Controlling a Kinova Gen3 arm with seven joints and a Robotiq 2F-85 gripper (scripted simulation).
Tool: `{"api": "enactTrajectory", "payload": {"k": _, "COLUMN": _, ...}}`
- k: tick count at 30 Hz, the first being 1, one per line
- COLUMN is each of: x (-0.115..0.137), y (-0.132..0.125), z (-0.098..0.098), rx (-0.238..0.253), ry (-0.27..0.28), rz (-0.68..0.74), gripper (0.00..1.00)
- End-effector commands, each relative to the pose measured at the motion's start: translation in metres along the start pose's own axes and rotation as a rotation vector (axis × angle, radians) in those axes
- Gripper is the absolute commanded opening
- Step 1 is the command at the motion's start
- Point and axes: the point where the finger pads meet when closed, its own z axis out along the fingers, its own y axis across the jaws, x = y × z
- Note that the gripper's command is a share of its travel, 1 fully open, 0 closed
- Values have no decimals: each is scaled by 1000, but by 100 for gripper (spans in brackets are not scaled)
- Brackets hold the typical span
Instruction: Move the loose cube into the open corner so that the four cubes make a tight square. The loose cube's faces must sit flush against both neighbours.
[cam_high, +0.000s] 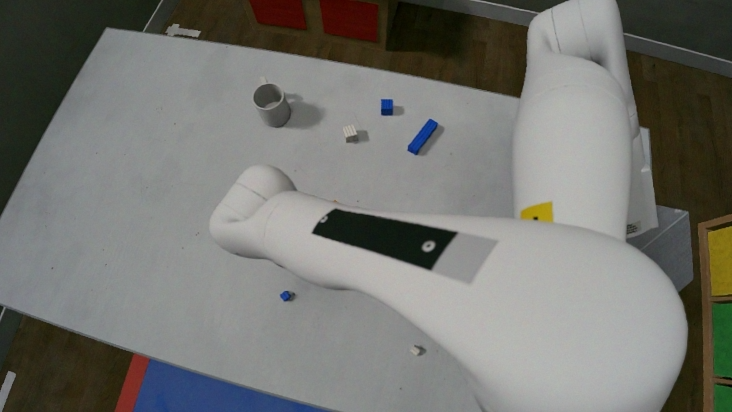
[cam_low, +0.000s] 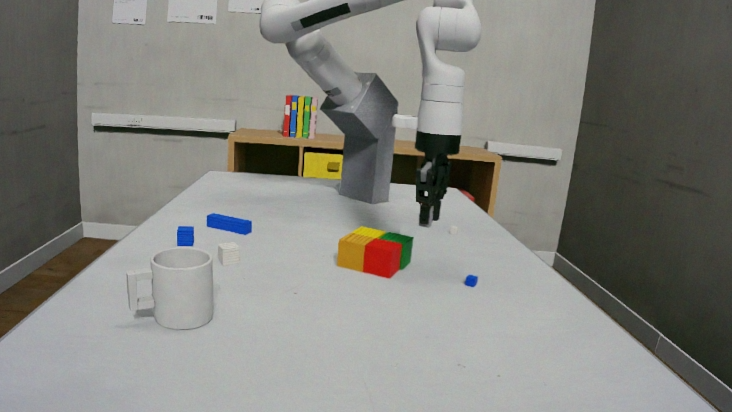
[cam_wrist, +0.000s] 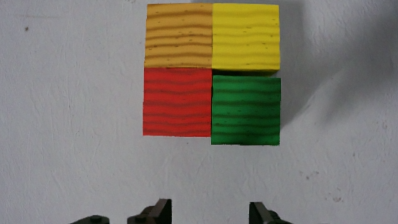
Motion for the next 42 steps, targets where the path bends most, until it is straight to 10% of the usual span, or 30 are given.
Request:
{"api": "enactTrajectory", "payload": {"k": 1, "x": 0, "y": -1, "z": 11, "rx": 2, "ry": 2, "rz": -7, "gripper": 54}}
{"api": "enactTrajectory", "payload": {"k": 42, "x": 1, "y": -1, "z": 78, "rx": 1, "ry": 2, "rz": -7, "gripper": 54}}
